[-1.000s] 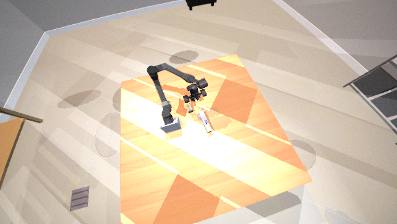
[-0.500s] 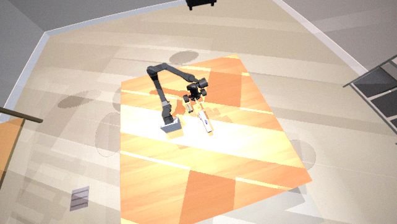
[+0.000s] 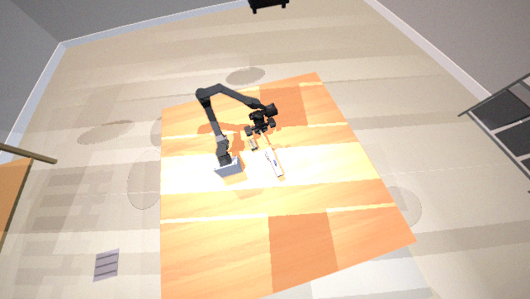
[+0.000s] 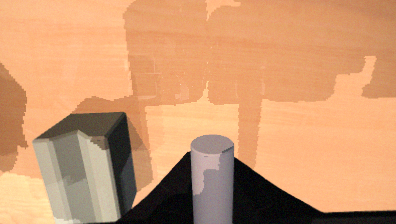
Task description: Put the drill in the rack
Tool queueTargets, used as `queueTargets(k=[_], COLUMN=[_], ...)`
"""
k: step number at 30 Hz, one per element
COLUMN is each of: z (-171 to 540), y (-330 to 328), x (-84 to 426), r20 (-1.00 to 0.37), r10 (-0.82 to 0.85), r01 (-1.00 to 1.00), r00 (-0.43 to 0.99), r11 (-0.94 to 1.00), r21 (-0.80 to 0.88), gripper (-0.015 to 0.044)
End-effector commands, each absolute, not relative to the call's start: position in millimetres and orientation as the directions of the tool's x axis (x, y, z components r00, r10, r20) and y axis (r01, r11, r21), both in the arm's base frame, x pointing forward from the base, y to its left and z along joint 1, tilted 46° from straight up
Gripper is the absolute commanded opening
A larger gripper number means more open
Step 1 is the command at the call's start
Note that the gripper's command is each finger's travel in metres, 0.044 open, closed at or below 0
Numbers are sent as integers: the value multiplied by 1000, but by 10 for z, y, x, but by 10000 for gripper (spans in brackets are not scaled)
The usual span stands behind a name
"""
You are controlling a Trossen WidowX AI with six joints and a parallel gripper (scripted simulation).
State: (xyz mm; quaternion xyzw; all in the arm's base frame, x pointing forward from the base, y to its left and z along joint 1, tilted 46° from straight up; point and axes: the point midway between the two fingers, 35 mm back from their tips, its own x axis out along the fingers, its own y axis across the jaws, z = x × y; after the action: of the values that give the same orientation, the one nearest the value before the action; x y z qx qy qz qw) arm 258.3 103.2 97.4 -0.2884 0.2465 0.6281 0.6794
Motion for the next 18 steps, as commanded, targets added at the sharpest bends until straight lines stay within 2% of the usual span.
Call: queueTargets(k=[1, 18], z=[1006, 992], y=[1023, 1063], x=[2586, 2407], r20=[-695, -695], r10=[713, 713], r01=[-995, -995], r00=[93, 92], r11=[43, 43], r21=[-89, -88], gripper=[0, 0])
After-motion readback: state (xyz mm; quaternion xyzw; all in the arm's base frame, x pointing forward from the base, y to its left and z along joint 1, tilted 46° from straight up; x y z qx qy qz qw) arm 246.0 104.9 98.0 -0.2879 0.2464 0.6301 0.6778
